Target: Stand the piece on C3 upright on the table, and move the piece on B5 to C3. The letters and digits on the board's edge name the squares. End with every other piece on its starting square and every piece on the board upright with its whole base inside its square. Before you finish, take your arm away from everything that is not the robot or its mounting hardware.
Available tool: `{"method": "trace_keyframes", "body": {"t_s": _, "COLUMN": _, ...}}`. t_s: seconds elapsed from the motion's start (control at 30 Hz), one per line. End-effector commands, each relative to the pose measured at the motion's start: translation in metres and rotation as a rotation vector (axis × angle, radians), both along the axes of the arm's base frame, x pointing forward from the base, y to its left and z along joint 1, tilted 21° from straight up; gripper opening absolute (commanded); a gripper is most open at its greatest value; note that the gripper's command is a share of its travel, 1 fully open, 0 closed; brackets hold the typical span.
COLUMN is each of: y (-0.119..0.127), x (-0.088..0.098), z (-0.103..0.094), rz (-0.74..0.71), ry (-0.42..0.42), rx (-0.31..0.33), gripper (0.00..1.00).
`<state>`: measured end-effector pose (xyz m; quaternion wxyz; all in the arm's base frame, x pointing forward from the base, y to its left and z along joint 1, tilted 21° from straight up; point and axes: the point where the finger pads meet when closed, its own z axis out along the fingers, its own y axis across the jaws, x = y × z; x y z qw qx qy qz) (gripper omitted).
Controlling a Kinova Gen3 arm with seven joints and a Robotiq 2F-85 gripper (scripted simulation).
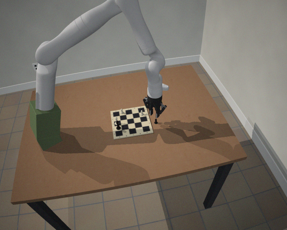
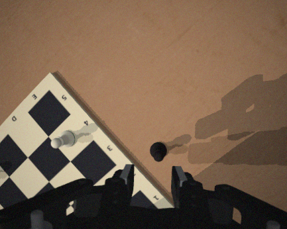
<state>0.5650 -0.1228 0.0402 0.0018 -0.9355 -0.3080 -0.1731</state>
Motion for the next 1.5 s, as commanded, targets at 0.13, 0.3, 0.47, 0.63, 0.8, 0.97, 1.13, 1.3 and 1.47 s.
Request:
{"method": "trace_keyframes", "body": {"t_s": 0.13, "y": -0.002, "x": -0.002, "z": 0.033, "rz": 0.001, "ry": -0.024, "rx": -0.006, "gripper": 0.34}}
{"method": "trace_keyframes", "body": {"t_s": 0.3, "y": -0.003, "x": -0.003, "z": 0.037, "rz": 0.001, "ry": -0.024, "rx": -0.006, "gripper": 0.34}}
{"method": "trace_keyframes", "body": {"t_s": 0.47, "y": -0.003, "x": -0.004, "z": 0.038, "rz": 0.001, "ry": -0.024, "rx": -0.006, "gripper": 1.0}}
{"method": "trace_keyframes", "body": {"t_s": 0.63, "y": -0.003, "x": -0.004, "z": 0.038, "rz": 0.001, "ry": -0.024, "rx": -0.006, "gripper": 1.0}}
{"method": "trace_keyframes", "body": {"t_s": 0.8, "y": -0.003, "x": -0.004, "z": 0.038, "rz": 0.001, "ry": -0.024, "rx": -0.006, "gripper": 1.0}}
{"method": "trace_keyframes", "body": {"t_s": 0.97, "y": -0.003, "x": -0.004, "z": 0.038, "rz": 0.001, "ry": -0.024, "rx": -0.006, "gripper": 1.0}}
{"method": "trace_keyframes", "body": {"t_s": 1.13, "y": -0.002, "x": -0.004, "z": 0.037, "rz": 0.007, "ry": -0.024, "rx": -0.008, "gripper": 1.0}}
{"method": "trace_keyframes", "body": {"t_s": 1.3, "y": 0.004, "x": -0.01, "z": 0.034, "rz": 0.044, "ry": -0.024, "rx": -0.025, "gripper": 1.0}}
{"method": "trace_keyframes", "body": {"t_s": 1.47, "y": 0.028, "x": -0.033, "z": 0.02, "rz": 0.208, "ry": -0.027, "rx": -0.096, "gripper": 1.0}}
